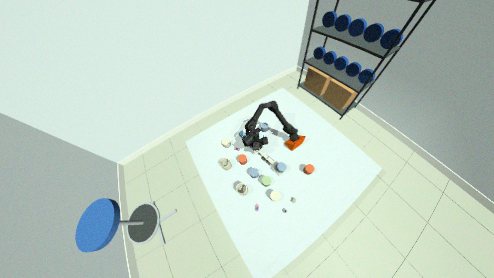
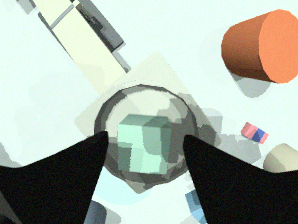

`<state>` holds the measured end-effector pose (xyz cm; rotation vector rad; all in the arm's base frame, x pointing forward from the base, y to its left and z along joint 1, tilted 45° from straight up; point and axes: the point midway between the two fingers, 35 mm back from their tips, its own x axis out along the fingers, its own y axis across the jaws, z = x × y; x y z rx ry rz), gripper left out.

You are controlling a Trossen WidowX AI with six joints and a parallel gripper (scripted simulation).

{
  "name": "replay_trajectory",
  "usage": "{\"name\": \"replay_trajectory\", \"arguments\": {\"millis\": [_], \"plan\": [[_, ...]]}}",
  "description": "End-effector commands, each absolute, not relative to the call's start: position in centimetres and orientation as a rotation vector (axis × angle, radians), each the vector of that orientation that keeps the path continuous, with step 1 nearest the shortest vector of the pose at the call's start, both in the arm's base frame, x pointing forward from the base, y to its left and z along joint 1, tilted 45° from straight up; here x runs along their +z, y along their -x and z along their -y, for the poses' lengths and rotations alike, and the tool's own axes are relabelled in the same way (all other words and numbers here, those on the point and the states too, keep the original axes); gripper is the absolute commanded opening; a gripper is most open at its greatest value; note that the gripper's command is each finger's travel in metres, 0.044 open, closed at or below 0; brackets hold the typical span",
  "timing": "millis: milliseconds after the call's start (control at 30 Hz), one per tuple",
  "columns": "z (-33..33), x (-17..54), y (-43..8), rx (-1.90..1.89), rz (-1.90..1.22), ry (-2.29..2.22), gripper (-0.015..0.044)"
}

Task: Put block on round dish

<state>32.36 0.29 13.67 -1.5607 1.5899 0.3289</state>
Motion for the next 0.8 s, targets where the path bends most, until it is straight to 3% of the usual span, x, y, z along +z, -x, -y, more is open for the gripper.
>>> {"name": "replay_trajectory", "arguments": {"millis": [0,100,367,500,767], "plan": [[0.1,13.3,-32.3,0.331,-1.594,1.569,0.0234],[0.1,13.3,-32.3,0.331,-1.594,1.569,0.0155],[0.1,13.3,-32.3,0.331,-1.594,1.569,0.0102],[-0.6,14.0,-32.3,0.34,-1.584,1.579,0.0],[-4.2,17.5,-31.6,0.389,-1.533,1.636,0.0]]}}
